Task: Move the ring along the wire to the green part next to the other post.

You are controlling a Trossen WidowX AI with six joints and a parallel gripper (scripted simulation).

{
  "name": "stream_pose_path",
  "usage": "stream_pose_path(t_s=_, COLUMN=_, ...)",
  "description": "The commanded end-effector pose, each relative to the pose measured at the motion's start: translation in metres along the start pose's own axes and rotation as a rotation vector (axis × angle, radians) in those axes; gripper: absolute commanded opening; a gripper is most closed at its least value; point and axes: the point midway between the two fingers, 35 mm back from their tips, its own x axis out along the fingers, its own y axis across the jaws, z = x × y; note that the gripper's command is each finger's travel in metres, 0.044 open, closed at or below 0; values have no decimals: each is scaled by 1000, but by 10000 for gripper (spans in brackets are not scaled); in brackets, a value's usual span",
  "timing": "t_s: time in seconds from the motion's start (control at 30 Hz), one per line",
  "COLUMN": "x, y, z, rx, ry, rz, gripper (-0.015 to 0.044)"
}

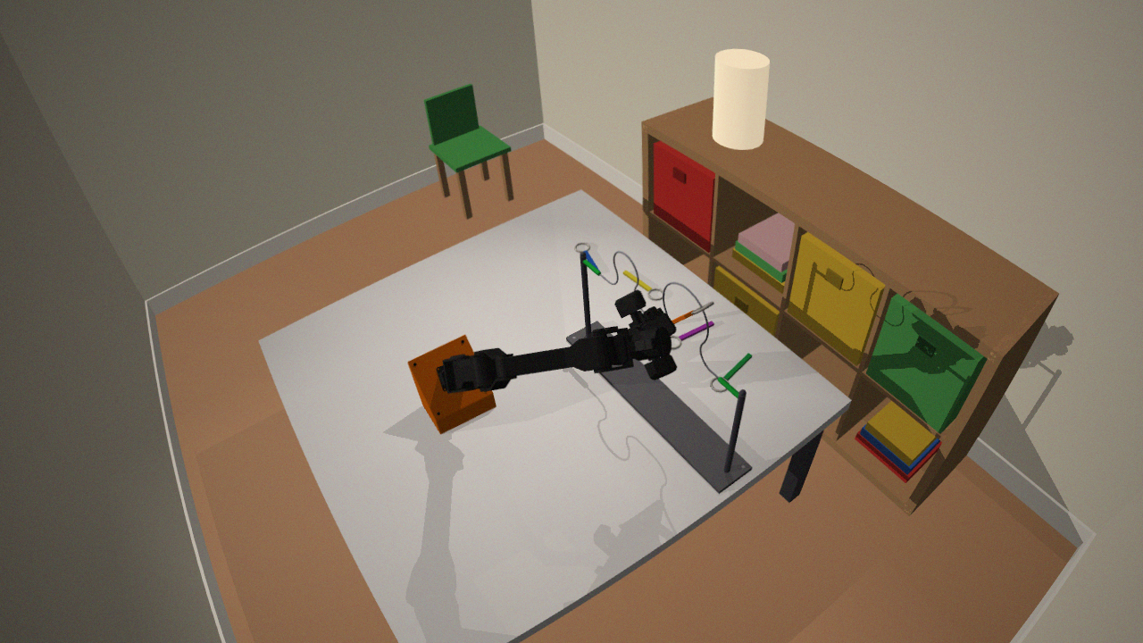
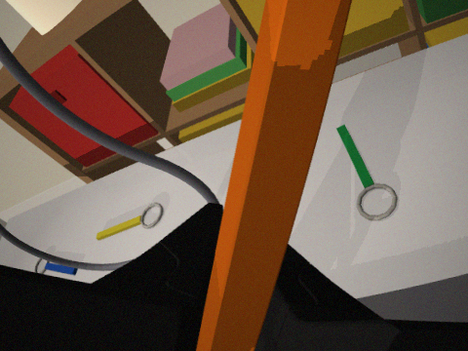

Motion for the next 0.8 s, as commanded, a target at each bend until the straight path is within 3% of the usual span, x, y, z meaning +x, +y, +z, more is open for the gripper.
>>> stream_pose_path(t_s=0.0, x=-2, y=-2, z=0, rx=-61, ry=-4, rz=-35, gripper=-150)
stream_pose_path(t_s=0.77, x=-2, y=-14, z=2, rx=-332, ry=-20, rz=-202, gripper=-150)
